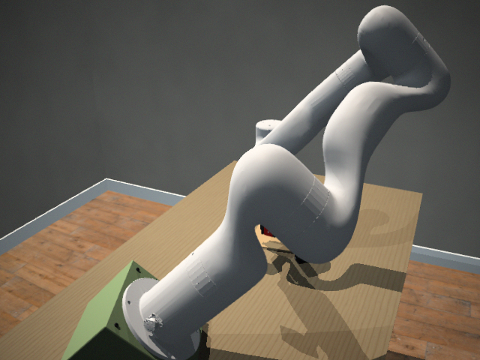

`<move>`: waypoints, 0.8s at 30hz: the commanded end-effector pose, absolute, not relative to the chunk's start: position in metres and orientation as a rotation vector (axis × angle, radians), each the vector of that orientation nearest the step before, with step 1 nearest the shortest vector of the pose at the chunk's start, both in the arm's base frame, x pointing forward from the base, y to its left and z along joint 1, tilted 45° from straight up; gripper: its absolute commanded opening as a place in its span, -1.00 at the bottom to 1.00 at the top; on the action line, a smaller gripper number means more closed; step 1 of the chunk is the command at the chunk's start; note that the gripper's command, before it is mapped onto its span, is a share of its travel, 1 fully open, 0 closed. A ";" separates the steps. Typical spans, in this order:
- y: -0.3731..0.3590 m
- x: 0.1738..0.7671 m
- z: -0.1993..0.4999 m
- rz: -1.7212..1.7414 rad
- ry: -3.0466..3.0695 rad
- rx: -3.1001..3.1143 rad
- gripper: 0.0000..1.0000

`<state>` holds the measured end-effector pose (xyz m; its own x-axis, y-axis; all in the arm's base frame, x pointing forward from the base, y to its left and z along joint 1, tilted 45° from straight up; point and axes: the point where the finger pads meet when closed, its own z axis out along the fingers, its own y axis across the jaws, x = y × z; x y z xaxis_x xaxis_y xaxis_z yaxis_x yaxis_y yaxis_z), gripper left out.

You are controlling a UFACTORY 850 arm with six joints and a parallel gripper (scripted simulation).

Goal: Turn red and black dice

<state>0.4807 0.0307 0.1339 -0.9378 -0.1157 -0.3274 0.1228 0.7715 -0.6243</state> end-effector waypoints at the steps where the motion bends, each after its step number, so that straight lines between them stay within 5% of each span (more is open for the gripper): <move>1: 0.021 0.487 0.123 -0.956 2.614 0.005 -0.47; 24: 0.015 0.491 0.116 -0.956 2.614 0.005 -0.47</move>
